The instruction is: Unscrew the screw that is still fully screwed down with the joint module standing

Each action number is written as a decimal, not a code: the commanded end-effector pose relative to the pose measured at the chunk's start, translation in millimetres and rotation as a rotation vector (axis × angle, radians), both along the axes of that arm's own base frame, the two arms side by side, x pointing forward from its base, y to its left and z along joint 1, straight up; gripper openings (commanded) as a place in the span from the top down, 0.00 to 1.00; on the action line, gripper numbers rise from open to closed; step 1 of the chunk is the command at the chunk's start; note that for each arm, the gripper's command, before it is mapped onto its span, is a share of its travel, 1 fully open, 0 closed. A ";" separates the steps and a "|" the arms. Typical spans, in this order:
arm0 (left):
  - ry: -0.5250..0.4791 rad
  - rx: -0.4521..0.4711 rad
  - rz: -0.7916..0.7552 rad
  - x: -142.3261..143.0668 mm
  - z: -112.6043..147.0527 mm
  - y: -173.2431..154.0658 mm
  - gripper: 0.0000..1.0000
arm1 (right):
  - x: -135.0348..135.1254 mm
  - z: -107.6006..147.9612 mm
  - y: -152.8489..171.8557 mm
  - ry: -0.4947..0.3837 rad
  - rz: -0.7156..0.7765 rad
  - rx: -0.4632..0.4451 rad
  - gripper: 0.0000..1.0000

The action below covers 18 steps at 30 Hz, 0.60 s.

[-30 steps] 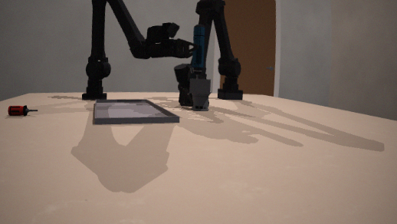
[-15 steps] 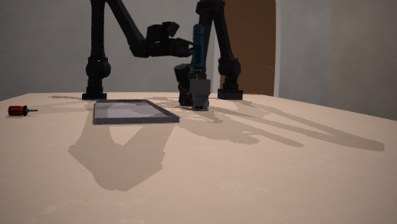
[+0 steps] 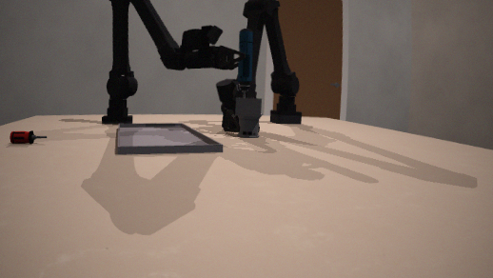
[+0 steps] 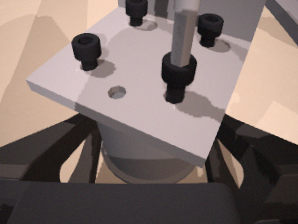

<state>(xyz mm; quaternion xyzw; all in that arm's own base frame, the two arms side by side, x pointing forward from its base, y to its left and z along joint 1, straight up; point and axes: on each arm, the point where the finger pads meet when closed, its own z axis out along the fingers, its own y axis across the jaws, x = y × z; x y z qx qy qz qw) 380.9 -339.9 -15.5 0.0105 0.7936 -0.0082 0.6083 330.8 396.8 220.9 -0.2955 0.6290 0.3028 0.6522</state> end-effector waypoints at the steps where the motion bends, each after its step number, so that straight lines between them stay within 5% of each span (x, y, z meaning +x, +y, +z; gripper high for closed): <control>1: 0.001 0.012 -0.014 -6.5 -9.2 -2.5 0.41 | 5.4 44.7 13.2 -0.069 0.005 0.068 0.58; 18: 0.001 0.012 -0.014 -6.5 -9.2 -2.5 0.41 | 6.5 47.9 14.3 -0.071 0.005 0.070 0.58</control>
